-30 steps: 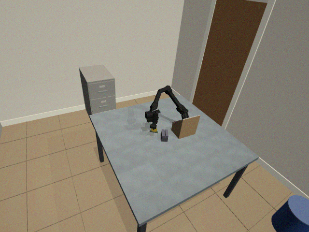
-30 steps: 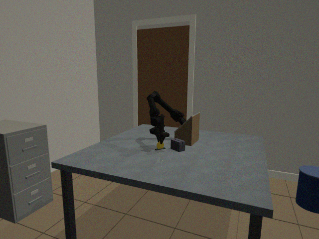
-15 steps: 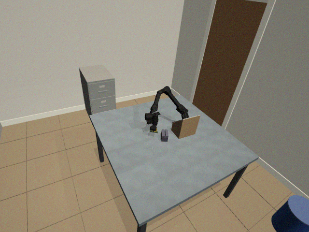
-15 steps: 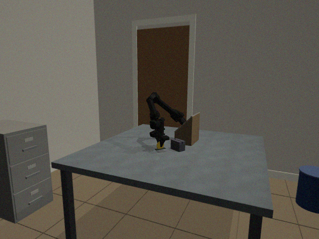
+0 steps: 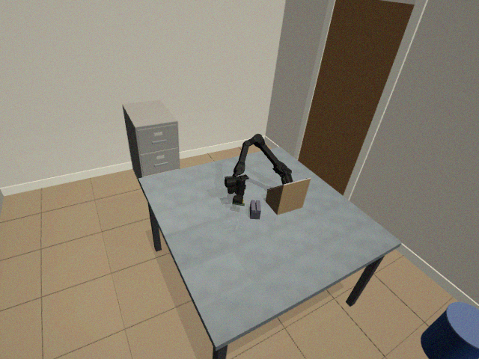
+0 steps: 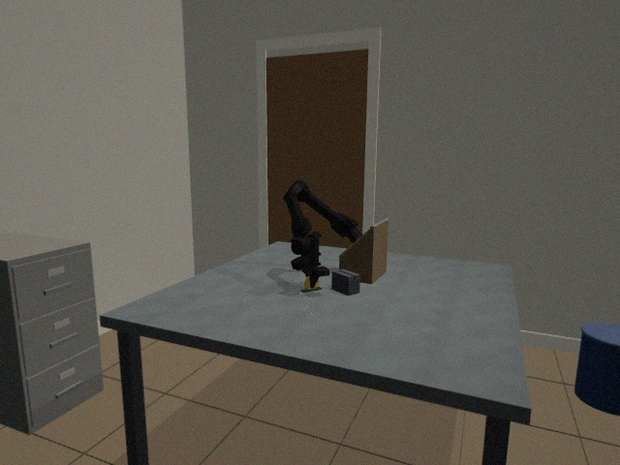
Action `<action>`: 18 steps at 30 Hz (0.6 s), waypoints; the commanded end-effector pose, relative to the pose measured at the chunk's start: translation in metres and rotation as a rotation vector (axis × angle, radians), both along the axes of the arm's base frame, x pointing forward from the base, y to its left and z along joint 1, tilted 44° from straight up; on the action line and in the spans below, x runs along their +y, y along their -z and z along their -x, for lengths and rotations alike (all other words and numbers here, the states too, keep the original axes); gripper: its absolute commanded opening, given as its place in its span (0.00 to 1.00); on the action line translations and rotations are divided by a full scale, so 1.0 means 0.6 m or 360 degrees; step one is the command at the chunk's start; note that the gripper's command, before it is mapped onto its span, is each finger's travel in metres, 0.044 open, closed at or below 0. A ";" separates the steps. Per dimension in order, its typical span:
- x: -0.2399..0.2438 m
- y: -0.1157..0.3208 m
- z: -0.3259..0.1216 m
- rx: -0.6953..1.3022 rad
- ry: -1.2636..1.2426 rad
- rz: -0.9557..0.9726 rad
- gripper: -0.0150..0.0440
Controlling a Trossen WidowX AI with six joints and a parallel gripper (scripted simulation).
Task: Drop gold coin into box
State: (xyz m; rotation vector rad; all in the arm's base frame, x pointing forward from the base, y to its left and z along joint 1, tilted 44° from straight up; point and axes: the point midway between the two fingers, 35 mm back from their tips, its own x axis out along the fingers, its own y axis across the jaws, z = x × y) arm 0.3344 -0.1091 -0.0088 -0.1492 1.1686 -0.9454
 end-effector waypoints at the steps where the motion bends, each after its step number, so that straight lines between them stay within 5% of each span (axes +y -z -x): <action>1: -0.002 0.002 0.003 0.0009 0.0001 0.0005 0.25; 18: 0.017 -0.008 -0.004 0.0005 -0.0075 -0.0021 0.25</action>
